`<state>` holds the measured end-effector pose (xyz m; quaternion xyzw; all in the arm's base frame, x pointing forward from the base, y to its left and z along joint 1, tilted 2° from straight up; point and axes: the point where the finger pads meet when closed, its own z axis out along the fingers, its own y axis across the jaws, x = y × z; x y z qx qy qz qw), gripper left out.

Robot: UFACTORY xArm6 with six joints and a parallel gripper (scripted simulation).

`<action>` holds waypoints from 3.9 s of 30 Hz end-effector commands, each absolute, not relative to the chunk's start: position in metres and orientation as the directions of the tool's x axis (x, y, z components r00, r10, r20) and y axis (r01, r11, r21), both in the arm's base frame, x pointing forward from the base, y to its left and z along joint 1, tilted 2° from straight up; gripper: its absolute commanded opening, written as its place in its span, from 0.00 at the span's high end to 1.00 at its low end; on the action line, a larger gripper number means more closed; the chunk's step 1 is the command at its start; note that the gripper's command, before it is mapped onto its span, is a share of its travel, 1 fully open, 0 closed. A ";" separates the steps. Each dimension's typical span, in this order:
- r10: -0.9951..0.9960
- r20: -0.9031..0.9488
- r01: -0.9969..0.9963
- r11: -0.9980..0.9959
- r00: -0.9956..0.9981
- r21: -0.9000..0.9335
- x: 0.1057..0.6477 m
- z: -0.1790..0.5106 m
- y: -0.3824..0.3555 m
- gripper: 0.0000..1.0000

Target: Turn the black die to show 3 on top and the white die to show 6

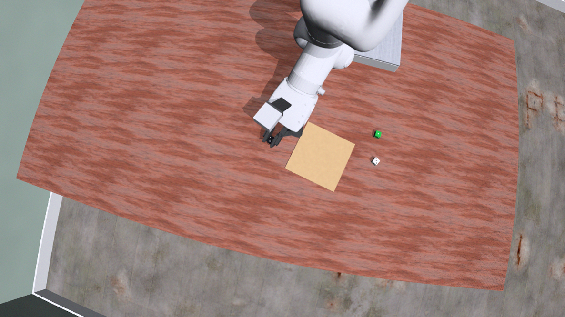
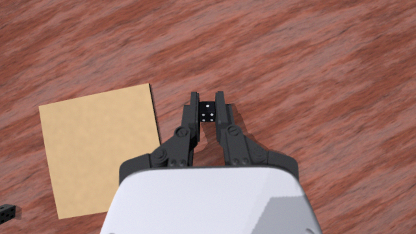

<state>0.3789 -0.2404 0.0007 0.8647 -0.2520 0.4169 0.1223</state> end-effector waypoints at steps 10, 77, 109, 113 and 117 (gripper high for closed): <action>-0.333 0.784 -0.538 -0.843 0.524 0.001 0.379 0.002 -0.241 0.89; -0.333 0.784 -0.538 -0.843 0.524 0.001 0.380 -0.009 -0.241 0.89; -0.333 0.784 -0.538 -0.843 0.524 0.001 0.380 -0.009 -0.241 0.69; -0.333 0.784 -0.538 -0.843 0.524 0.001 0.380 -0.009 -0.241 0.69; -0.333 0.784 -0.538 -0.843 0.524 0.001 0.380 -0.009 -0.241 0.69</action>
